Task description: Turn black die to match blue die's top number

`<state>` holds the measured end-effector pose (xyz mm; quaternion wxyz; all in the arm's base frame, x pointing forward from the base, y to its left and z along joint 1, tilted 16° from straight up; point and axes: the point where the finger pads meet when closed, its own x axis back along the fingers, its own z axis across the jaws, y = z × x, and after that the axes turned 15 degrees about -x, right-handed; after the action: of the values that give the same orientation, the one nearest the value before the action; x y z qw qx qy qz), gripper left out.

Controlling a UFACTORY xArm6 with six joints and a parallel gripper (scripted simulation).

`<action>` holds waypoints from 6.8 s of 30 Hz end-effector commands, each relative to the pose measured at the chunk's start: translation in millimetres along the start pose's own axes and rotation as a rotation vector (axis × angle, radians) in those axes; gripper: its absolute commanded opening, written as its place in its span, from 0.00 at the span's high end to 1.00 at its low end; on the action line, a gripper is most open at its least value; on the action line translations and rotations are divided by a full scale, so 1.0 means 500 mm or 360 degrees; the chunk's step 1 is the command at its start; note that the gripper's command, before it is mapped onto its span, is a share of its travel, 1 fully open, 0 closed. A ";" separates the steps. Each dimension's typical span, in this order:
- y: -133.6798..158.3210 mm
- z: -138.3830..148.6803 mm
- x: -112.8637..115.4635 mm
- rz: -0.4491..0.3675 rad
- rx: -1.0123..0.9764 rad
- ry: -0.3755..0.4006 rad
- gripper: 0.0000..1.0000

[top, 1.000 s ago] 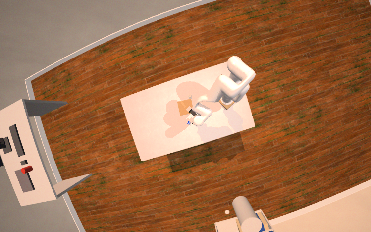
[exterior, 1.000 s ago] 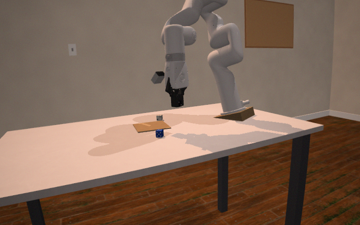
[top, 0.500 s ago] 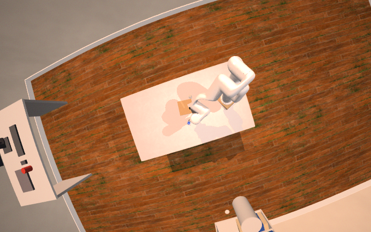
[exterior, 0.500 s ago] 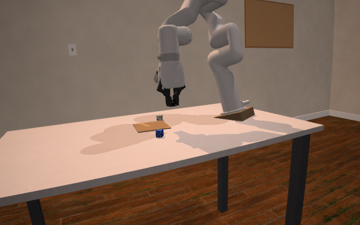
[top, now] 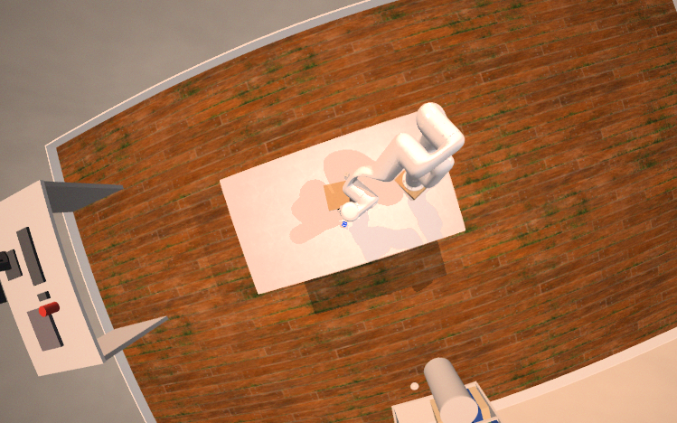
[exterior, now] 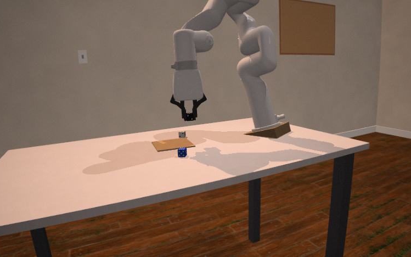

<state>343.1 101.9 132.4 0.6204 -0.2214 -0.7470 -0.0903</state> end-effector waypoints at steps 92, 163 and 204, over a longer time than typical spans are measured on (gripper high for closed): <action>-0.106 -0.164 -0.178 -0.0009 -0.2229 -0.0024 0.79; -0.102 -0.166 -0.182 -0.0009 -0.2230 -0.0024 0.79; -0.102 -0.166 -0.189 -0.0009 -0.2230 -0.0024 0.79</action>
<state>405.4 1.6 64.6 0.3267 -0.5690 -0.5172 -0.5495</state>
